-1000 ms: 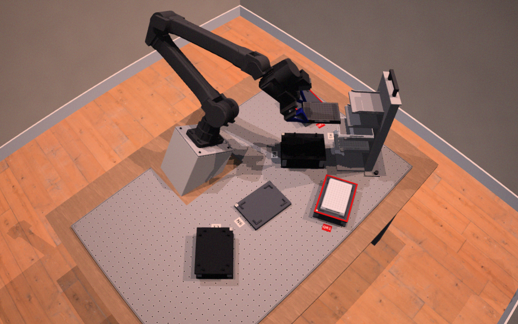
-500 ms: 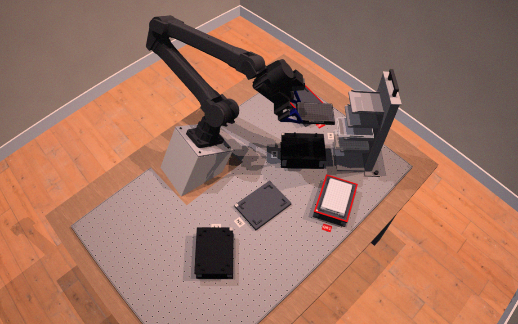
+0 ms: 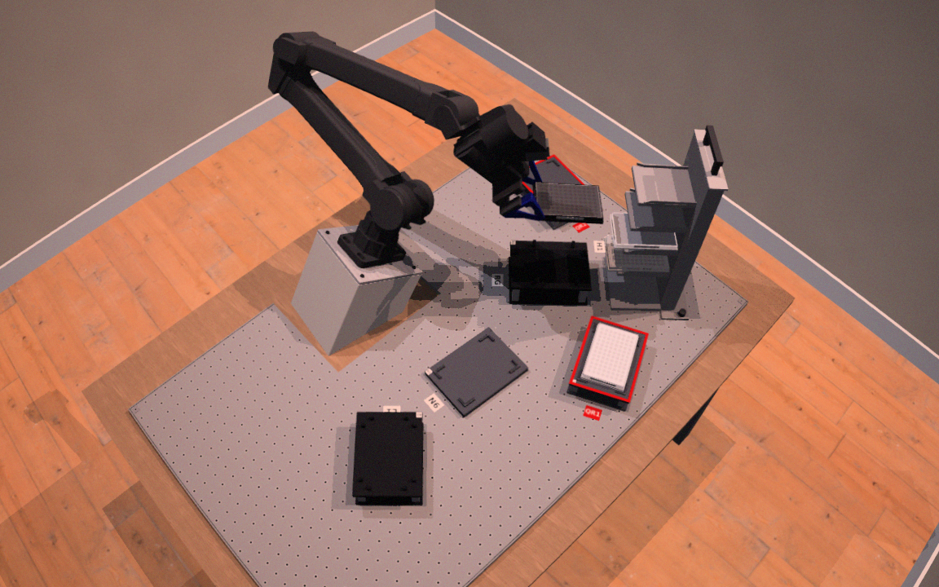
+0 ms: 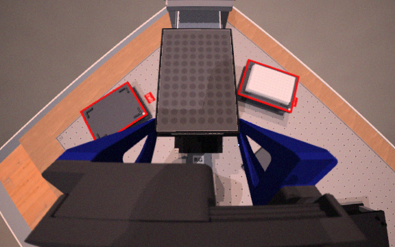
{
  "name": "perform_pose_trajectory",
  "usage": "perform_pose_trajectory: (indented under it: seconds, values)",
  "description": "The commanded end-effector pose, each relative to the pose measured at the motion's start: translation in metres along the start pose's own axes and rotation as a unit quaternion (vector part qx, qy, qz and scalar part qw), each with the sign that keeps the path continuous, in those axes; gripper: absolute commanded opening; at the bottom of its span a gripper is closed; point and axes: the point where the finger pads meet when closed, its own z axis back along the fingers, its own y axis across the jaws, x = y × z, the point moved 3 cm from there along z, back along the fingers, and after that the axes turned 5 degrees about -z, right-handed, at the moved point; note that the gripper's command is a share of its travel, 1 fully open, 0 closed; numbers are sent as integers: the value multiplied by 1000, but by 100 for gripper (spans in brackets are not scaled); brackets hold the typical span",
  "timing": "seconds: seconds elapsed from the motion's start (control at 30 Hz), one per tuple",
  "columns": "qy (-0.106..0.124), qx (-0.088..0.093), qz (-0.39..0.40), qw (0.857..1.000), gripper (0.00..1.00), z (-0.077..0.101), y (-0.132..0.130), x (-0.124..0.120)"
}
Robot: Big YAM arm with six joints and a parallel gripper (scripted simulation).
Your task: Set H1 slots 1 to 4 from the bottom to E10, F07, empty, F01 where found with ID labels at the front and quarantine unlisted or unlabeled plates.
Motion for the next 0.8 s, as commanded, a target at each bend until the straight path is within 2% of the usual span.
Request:
perform_pose_trajectory:
  seconds: [0.0,0.77]
  values:
    - [-26,-5,26,999,86,13,8,33]
    - [-21,-6,23,999,86,27,8,43]
